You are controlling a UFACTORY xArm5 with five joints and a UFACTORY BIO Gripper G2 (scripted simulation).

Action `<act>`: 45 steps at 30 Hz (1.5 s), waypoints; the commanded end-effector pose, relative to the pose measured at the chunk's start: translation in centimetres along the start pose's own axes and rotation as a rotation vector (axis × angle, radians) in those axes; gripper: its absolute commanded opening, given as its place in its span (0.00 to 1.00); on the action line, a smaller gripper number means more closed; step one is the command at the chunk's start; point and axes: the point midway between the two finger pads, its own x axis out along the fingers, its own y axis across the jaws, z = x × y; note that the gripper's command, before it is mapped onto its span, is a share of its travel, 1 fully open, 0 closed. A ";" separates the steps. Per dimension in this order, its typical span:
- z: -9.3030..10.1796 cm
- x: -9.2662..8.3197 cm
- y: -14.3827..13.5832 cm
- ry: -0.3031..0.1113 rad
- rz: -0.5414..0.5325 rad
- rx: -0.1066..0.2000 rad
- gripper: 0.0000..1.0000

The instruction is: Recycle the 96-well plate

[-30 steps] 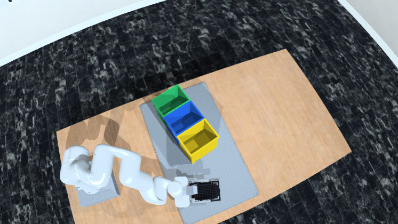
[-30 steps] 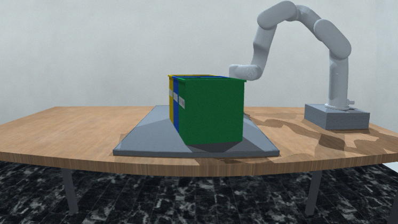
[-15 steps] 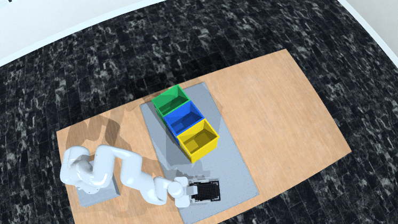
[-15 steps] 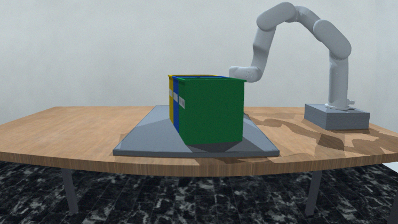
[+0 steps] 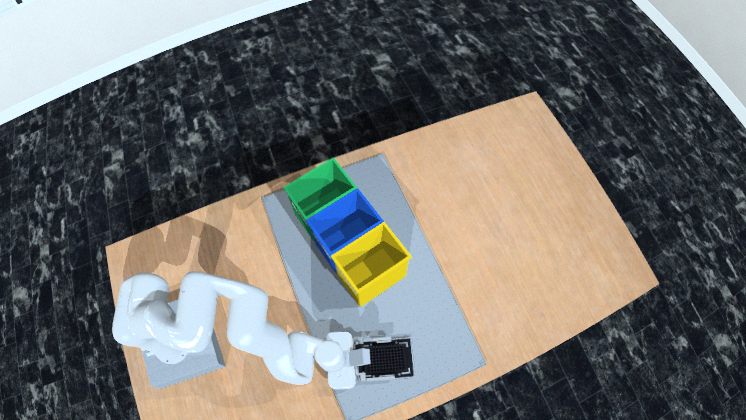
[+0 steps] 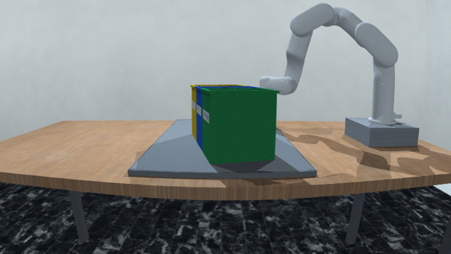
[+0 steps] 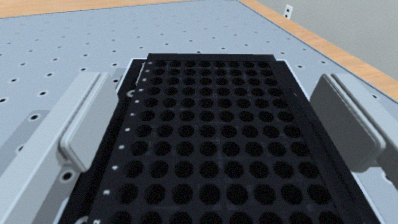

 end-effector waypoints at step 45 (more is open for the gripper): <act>0.2 0.1 0.0 -0.004 0.000 0.004 0.00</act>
